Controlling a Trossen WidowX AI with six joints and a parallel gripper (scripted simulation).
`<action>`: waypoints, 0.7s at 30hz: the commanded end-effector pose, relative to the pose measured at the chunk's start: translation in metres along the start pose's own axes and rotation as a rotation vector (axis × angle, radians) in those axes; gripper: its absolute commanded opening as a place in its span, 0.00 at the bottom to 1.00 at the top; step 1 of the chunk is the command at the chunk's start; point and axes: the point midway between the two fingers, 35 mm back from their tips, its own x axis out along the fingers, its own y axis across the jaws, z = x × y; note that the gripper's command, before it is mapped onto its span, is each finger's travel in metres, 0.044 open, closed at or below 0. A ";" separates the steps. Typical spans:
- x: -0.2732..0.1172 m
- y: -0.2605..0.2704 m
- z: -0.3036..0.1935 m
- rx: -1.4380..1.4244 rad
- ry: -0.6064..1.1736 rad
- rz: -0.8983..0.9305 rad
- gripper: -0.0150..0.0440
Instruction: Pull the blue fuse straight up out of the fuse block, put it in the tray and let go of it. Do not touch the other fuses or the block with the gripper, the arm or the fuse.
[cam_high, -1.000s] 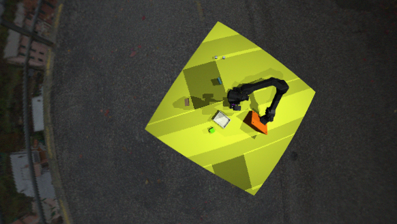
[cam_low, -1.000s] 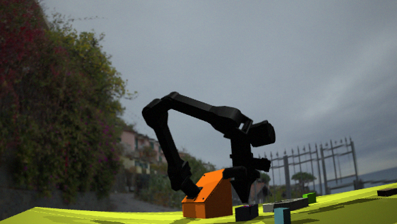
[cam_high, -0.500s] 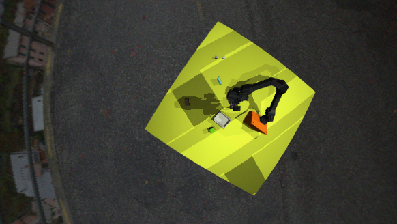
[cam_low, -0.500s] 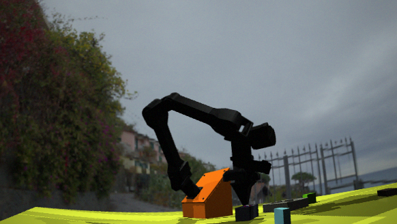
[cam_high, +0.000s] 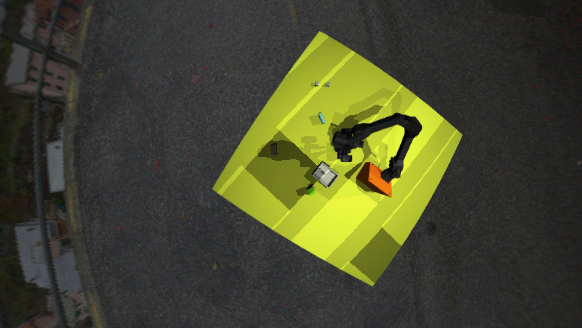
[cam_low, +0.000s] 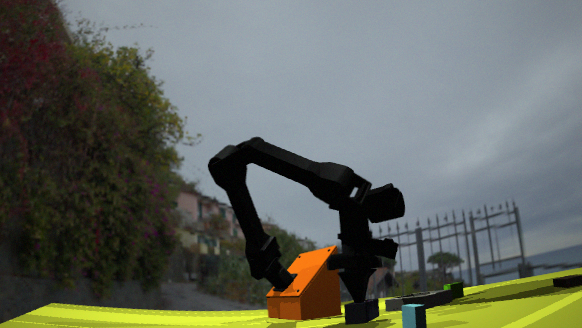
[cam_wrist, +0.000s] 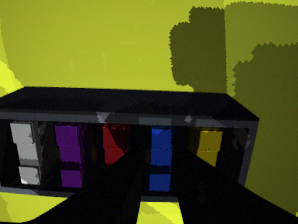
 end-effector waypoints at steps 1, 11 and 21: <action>0.002 0.000 0.000 -0.005 -0.001 -0.006 0.37; 0.001 0.000 0.000 0.000 0.001 0.000 0.27; -0.001 0.000 0.000 0.000 0.001 0.000 0.25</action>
